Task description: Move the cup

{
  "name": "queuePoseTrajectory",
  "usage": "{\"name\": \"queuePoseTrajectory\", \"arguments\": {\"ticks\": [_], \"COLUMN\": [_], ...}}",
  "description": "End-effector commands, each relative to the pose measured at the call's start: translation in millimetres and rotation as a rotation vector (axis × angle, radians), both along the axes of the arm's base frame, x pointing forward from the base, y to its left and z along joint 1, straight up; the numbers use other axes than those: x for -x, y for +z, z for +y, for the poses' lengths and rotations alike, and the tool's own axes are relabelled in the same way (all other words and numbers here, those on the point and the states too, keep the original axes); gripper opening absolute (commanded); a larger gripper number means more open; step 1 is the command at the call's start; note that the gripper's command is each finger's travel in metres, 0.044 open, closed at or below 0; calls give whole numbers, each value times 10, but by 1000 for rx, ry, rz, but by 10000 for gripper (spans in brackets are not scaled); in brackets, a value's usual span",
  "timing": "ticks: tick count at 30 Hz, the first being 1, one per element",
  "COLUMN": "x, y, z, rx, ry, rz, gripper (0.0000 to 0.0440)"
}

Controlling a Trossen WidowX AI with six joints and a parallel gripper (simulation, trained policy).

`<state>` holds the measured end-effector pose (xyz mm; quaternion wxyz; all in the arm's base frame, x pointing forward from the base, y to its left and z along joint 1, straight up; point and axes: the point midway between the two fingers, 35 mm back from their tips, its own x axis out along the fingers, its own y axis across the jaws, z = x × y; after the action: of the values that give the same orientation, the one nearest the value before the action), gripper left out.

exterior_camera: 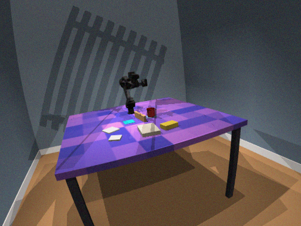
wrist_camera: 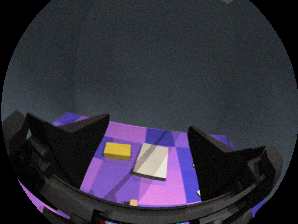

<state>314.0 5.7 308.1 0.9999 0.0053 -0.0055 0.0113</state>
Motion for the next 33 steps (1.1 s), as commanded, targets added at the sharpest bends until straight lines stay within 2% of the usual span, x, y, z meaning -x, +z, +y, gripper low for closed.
{"name": "queuePoseTrajectory", "arguments": {"ticks": [1, 12, 14, 22, 33], "x": [2, 14, 11, -9, -30], "y": [8, 13, 3, 3, -8], "z": [7, 86, 102, 208, 374], "rx": [1, -18, -28, -90, -193], "ry": [3, 25, 28, 55, 85], "rz": [1, 63, 83, 165, 299], "gripper": [374, 86, 51, 95, 92]}}
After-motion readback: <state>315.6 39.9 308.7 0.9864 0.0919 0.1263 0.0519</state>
